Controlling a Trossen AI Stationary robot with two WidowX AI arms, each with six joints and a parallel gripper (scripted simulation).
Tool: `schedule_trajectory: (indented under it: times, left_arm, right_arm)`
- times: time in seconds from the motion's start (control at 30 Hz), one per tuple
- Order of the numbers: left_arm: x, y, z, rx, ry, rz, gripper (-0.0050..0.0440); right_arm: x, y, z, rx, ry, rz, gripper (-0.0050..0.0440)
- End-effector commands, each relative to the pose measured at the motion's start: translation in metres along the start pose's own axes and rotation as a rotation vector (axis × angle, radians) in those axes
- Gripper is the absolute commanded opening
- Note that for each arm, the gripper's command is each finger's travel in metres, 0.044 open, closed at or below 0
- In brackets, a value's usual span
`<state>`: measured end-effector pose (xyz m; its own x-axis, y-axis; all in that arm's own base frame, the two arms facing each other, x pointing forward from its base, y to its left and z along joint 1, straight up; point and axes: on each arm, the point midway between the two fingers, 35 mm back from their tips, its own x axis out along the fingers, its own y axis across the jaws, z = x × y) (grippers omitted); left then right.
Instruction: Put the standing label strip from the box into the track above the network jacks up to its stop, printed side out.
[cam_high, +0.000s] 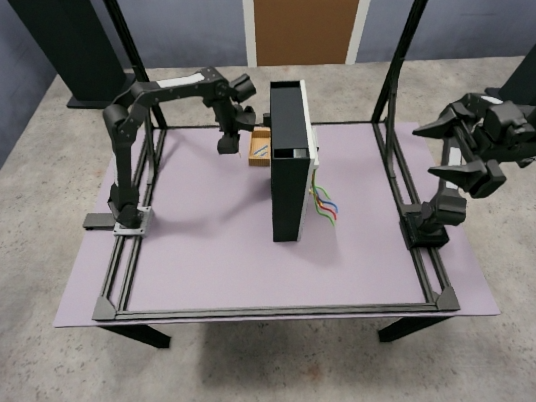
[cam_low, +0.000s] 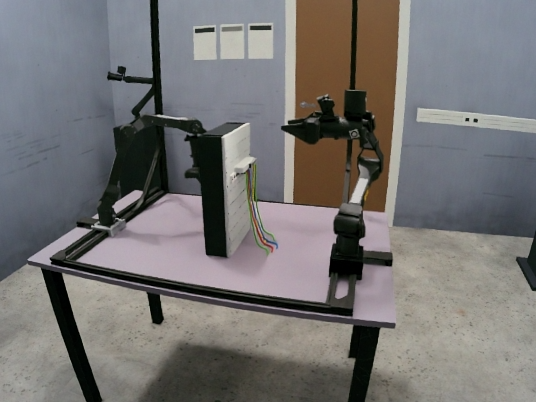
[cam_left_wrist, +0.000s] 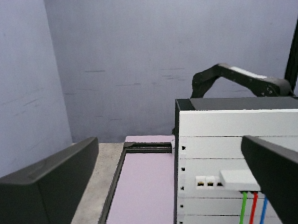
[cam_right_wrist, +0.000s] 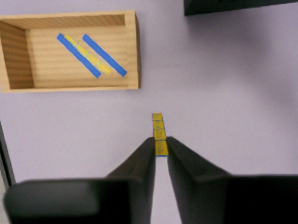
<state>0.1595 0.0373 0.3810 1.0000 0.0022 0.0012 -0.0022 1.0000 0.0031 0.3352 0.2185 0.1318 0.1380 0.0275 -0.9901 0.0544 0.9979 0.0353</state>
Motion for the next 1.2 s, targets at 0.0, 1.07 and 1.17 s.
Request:
schedule_trajectory:
  times: [0.0, 1.07, 1.17]
  left_arm:
    - [0.000, 0.000, 0.002, 0.002, -0.001, -0.002, 0.0440]
    - [0.000, 0.000, 0.002, 0.002, -0.001, -0.002, 0.0440]
    - [0.000, 0.000, 0.002, 0.002, -0.001, -0.002, 0.0440]
  right_arm:
    - [-0.009, 0.001, 0.001, 0.016, -0.020, 0.031, -0.0050]
    - [-0.002, 0.016, 0.009, 0.073, -0.033, 0.152, -0.0050]
    - [-0.001, 0.017, 0.010, 0.079, -0.035, 0.165, -0.0050]
